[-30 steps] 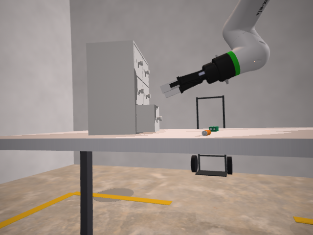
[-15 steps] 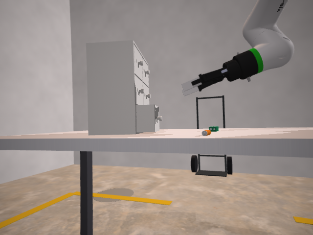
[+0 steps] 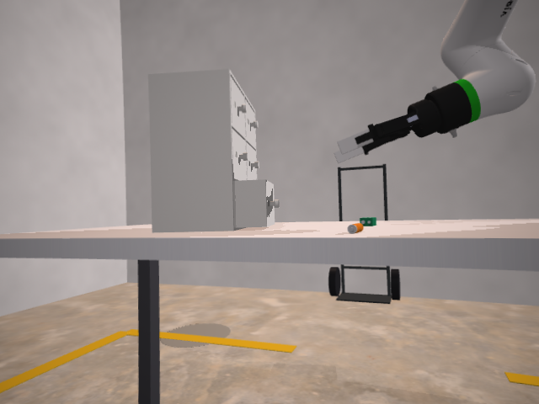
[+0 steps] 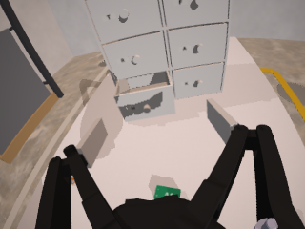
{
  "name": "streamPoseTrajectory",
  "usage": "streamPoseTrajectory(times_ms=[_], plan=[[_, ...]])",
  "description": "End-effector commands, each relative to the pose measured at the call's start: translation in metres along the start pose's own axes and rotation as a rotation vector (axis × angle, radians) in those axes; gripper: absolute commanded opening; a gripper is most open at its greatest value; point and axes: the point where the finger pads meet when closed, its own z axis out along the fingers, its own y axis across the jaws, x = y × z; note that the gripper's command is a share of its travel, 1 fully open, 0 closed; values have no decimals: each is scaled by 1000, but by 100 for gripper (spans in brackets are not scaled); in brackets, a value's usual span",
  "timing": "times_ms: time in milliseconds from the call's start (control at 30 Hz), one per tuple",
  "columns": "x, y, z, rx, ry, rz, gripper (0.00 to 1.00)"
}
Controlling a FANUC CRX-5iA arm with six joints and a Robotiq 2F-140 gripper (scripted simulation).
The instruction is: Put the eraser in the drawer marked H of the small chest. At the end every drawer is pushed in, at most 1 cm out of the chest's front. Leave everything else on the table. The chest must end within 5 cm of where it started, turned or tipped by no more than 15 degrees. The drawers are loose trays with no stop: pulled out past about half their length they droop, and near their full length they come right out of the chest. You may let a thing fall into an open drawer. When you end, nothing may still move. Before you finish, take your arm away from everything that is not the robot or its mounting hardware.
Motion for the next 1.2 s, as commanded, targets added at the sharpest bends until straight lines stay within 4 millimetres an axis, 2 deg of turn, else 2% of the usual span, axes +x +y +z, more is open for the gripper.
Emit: streamPoseTrajectory(times_ms=[0, 600, 1167], plan=[[-1, 0, -3, 0, 0, 0, 100], [-1, 0, -5, 1, -23, 0, 100], [5, 0, -7, 0, -212, 0, 100]])
